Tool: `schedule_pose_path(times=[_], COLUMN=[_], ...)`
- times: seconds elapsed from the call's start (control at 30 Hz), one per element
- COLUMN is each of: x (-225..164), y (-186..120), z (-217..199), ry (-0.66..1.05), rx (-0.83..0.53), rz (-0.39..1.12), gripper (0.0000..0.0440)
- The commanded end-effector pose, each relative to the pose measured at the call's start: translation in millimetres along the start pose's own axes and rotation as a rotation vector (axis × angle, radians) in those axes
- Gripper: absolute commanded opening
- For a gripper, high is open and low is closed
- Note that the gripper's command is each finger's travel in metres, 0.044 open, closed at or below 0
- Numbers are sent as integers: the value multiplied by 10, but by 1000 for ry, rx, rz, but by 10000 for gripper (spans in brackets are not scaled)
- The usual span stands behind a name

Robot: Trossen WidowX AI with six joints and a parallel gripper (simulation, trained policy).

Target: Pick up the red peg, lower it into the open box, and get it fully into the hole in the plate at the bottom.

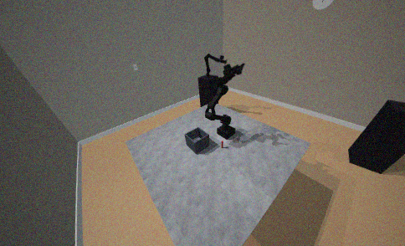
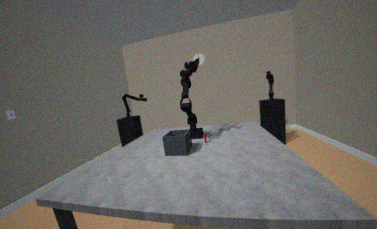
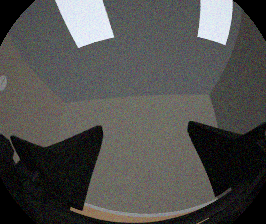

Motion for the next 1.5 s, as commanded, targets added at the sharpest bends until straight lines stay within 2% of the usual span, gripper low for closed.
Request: schedule_pose_path(times=[0.0,0.1,0.27,0.4,0.73,1.1,1.47], x=[14,62,73,-32,-472,-1201,-1941], y=[3,5,42,71,225,342,262], z=[66,251,520,739,921,790,363], ry=[2,44,74,91,104,166,283], rx=[15,52,94,133,88,-79,-368], rz=[-5,-26,-19,27,198,454,695], gripper=[417,439,440,440,440,440,440])
Point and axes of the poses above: the point midway between the two fingers, 35 mm back from their tips, its own y axis out along the fingers, its own z axis across the jaws, x = y × z, the point moved 1 cm from there along -y, back along the fingers, and after that the axes turned 4 degrees about -y, right-handed, at the moved point
